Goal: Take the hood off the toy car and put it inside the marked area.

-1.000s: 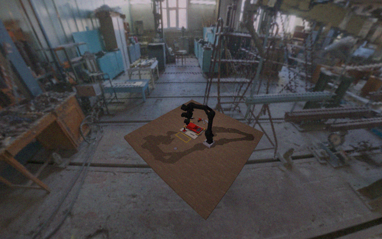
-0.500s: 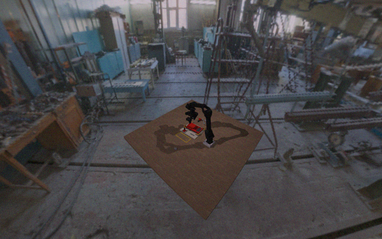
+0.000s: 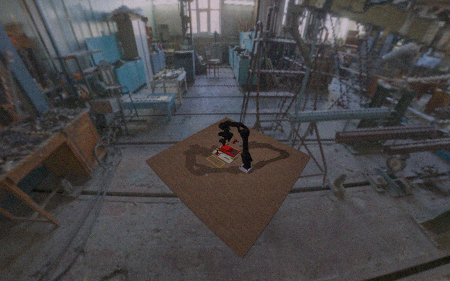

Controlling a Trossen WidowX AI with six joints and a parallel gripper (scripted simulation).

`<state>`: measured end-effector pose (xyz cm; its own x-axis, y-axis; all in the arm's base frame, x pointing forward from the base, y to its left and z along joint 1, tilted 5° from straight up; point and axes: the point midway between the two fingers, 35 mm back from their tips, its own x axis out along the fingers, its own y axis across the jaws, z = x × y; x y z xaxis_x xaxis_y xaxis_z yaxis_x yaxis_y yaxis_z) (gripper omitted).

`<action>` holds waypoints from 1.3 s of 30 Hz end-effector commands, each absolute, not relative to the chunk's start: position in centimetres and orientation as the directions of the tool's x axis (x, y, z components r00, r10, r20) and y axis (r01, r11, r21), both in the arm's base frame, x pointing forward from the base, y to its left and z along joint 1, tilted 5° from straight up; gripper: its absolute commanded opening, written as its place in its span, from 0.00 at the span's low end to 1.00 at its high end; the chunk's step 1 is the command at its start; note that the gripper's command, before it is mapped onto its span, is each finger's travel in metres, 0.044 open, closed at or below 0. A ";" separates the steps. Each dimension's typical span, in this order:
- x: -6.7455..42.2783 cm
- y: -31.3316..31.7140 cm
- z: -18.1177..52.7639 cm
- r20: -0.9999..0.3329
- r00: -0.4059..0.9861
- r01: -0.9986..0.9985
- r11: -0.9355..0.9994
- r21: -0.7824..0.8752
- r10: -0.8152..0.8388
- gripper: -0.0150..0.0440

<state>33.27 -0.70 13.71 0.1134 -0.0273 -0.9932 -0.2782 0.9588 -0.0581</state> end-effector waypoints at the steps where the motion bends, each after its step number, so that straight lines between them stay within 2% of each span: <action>1: 33.4 -0.7 13.3 -0.993 0.112 -0.275 0.960 -0.055 -0.025 1.00; 39: 33.9 -0.9 10.2 -0.993 0.112 -0.275 0.960 -0.055 -0.025 1.00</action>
